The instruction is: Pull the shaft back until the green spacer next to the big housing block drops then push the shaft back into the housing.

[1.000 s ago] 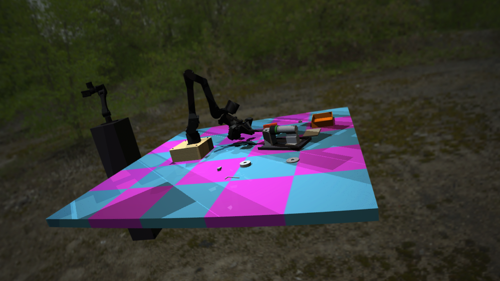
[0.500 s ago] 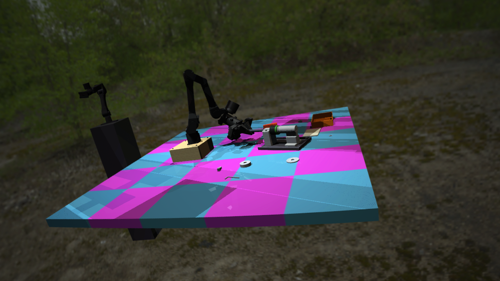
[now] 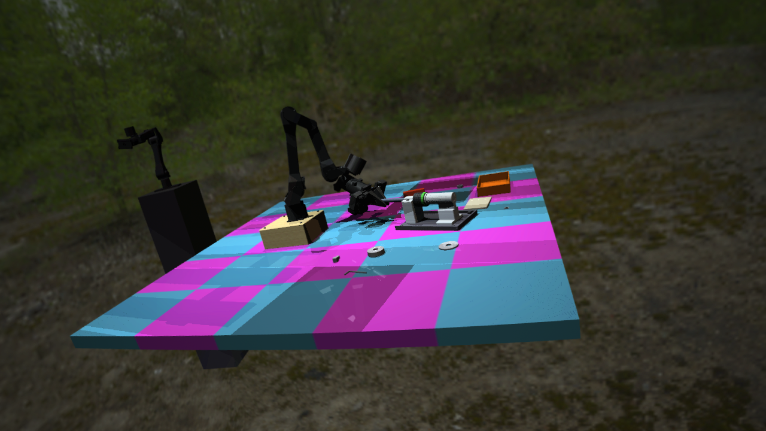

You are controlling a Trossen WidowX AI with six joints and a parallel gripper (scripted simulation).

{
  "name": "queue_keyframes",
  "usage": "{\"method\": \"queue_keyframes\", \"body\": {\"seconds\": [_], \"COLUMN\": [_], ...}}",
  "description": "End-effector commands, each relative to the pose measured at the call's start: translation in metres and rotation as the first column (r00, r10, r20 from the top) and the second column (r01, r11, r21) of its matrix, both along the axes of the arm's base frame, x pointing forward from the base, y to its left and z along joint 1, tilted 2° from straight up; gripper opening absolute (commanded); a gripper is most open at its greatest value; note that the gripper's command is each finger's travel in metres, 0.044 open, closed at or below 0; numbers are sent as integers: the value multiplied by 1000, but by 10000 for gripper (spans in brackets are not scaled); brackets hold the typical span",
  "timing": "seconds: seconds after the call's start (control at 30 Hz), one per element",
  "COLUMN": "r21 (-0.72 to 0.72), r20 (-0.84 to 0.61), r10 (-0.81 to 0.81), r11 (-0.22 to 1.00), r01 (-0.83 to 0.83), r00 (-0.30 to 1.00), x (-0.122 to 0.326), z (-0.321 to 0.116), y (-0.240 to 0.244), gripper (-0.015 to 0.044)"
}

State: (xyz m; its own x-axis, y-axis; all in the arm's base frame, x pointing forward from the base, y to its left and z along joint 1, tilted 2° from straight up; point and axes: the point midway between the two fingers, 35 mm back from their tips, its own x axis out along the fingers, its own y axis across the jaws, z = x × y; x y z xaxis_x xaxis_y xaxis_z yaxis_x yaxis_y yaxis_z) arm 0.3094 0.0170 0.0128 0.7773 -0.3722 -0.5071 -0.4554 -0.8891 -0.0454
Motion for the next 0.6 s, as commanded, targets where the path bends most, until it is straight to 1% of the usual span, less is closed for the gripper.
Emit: {"method": "queue_keyframes", "body": {"seconds": [0.0,0.57], "r21": [2,2], "r20": [0,0], "r10": [-1,-1], "r11": [1000,1000], "r01": [1,1], "r00": [1000,1000], "x": [-1,-3], "z": [0,0], "y": [0,1], "gripper": [0,0]}}
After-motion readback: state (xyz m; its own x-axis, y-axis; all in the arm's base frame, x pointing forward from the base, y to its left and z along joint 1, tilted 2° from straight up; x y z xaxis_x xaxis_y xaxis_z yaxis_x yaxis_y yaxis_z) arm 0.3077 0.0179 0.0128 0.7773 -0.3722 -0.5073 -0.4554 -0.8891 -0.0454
